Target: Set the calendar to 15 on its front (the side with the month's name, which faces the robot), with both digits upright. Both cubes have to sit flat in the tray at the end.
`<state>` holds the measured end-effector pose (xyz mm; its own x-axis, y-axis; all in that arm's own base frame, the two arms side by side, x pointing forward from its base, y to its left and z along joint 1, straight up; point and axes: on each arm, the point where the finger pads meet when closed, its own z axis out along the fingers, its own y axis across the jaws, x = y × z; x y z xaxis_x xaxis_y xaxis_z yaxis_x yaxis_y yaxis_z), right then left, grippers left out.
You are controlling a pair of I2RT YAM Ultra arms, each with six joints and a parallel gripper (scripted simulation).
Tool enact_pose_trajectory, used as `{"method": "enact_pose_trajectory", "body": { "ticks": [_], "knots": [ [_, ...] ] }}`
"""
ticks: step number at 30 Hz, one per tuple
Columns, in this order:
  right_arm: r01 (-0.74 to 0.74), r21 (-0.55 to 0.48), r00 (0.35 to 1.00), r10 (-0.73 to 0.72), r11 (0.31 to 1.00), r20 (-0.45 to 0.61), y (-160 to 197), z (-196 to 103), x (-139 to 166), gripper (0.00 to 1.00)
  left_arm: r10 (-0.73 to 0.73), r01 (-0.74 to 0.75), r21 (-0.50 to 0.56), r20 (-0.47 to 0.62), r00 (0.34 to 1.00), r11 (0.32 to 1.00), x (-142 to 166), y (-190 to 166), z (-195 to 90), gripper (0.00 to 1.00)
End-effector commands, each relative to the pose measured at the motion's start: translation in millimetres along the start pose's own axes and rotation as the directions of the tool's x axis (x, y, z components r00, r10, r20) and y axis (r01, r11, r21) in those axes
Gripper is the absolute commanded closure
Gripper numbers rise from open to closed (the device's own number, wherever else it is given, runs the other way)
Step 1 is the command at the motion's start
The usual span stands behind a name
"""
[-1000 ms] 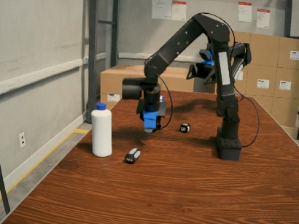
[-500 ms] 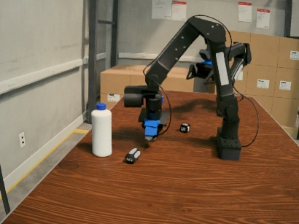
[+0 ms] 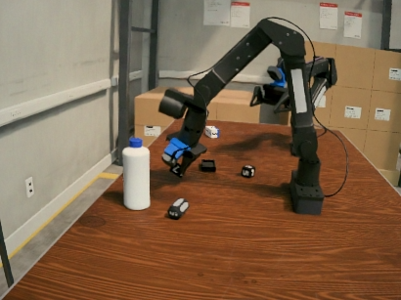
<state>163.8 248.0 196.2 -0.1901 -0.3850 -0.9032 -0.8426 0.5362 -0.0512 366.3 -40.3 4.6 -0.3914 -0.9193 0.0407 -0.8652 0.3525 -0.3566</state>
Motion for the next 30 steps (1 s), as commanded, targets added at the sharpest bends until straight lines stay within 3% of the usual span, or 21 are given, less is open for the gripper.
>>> {"method": "enact_pose_trajectory", "body": {
  "ticks": [1, 5, 8, 17, 22, 24, 30],
  "knots": [
    [0.001, -0.002, 1.0, -0.001, 1.0, 0.002, 0, 1, -2, 0.0, 0.123, -0.139, 0.063, 0.216, 0.969, 0.988, -21, -16, -9, 0.74],
    [0.001, -0.002, 1.0, -0.001, 1.0, 0.002, 0, 1, -2, 0.0, 0.199, -0.228, 0.043, 0.352, 0.915, 0.973, -27, -18, -12, 0.74],
    [0.001, -0.002, 1.0, -0.001, 1.0, 0.002, 0, 1, -2, 0.0, 0.212, -0.243, 0.035, 0.387, 0.898, 0.969, -28, -18, -13, 0.74],
    [0.001, -0.002, 1.0, -0.001, 1.0, 0.002, 0, 1, -2, 0.0, 0.403, -0.43, -0.114, 0.618, 0.675, 0.895, 2, 5, -15, 0.74],
    [0.001, -0.002, 1.0, -0.001, 1.0, 0.002, 0, 1, -2, 0.0, 0.484, -0.51, -0.192, 0.692, 0.535, 0.838, 22, 23, -22, 0.74],
    [0.001, -0.002, 1.0, -0.001, 1.0, 0.002, 0, 1, -2, 0.0, 0.484, -0.51, -0.192, 0.692, 0.535, 0.838, 22, 23, -22, 0.74],
    [0.001, -0.002, 1.0, -0.001, 1.0, 0.002, 0, 1, -2, 0.0, 0.547, -0.571, -0.256, 0.721, 0.425, 0.78, 41, 47, -27, 0.74]
  ]
}}
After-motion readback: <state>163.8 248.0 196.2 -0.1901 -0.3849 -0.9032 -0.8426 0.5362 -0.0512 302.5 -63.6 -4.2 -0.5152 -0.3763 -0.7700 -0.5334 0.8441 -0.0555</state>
